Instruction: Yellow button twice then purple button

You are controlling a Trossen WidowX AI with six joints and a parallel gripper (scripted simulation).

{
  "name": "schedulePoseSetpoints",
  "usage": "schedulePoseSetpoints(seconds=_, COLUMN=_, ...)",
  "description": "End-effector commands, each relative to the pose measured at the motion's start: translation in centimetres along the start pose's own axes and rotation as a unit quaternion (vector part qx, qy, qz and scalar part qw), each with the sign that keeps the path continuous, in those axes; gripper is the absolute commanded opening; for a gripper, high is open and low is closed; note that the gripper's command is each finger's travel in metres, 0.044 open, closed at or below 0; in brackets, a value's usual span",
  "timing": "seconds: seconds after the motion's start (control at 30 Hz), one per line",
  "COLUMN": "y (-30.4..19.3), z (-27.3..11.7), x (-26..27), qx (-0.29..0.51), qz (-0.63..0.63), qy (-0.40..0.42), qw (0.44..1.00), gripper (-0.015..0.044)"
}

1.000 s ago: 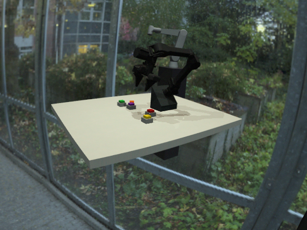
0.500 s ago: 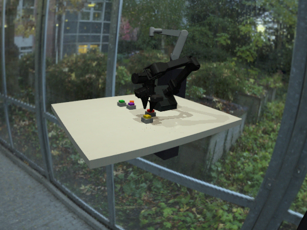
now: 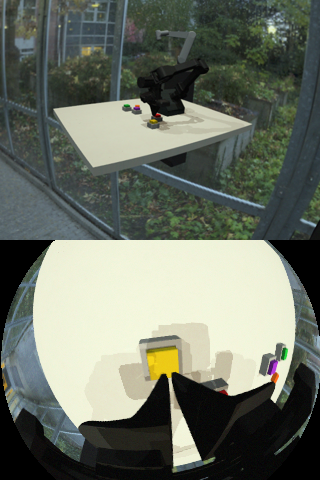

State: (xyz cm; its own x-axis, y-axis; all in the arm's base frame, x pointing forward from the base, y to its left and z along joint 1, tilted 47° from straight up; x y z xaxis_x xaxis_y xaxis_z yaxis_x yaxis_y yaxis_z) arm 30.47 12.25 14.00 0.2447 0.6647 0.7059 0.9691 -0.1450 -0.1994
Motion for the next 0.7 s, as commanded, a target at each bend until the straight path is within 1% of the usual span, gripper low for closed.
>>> schedulePoseSetpoints(seconds=0.0, y=0.0, z=0.3, x=0.0, qx=0.001, qz=0.001, qy=0.003, qw=1.000, gripper=0.0020)
schedulePoseSetpoints(seconds=0.67, y=-0.1, z=3.3, x=0.1, qx=0.001, qz=0.001, qy=0.003, qw=1.000, gripper=0.0020)
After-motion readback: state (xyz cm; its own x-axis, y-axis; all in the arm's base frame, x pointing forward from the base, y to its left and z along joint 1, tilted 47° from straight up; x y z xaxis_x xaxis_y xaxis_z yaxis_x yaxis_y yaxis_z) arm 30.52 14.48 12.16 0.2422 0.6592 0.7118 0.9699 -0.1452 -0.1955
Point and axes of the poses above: the point midway between the two fingers, 35 mm back from their tips, its own z axis out along the fingers, its own x axis across the jaws, y = z × x, the point moved 2 cm from there along -z, back along the fingers, and after that the axes turned 14 degrees about z, right-handed, at the moved point
